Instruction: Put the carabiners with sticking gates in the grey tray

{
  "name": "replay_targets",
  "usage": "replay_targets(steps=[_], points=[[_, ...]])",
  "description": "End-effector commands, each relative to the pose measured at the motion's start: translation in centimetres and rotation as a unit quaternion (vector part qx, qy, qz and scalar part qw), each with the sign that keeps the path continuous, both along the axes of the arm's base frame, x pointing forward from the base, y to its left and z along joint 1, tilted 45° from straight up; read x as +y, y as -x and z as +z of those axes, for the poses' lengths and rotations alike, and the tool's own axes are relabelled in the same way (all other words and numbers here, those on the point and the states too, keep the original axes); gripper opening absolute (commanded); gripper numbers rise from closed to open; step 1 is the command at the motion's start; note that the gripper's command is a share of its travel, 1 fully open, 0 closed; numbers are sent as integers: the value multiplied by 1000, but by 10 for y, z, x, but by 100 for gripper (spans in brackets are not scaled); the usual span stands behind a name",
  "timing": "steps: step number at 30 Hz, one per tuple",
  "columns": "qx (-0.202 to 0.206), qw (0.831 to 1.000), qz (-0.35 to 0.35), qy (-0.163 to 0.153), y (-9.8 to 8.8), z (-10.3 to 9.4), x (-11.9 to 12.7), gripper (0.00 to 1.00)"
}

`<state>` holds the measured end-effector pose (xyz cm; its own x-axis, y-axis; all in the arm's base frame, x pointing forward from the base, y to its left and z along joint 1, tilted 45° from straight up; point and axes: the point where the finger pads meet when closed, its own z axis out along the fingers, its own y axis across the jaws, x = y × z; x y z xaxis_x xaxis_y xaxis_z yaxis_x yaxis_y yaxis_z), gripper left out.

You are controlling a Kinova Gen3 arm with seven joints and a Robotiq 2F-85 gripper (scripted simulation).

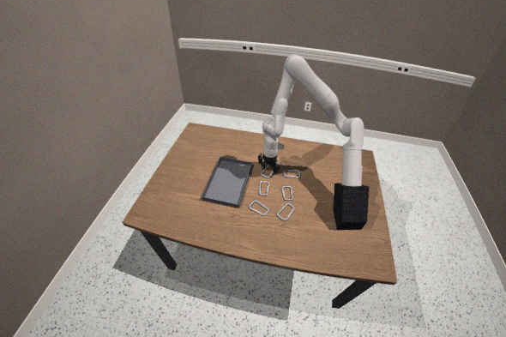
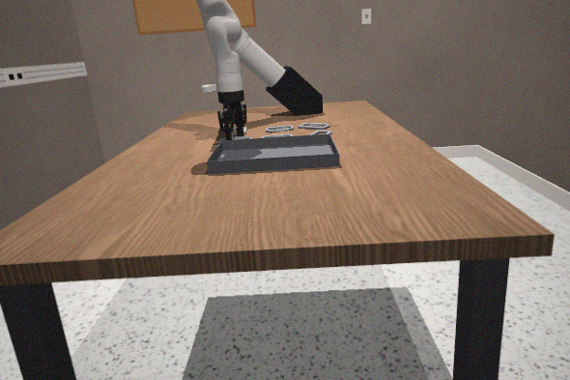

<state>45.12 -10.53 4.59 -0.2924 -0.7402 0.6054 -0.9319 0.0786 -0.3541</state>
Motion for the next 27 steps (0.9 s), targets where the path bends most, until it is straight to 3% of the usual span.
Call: replay_targets(steps=[1,27], points=[[-1,1000,1,0,-1,0,0,71],[0,1000,1,0,0,0,1,67]])
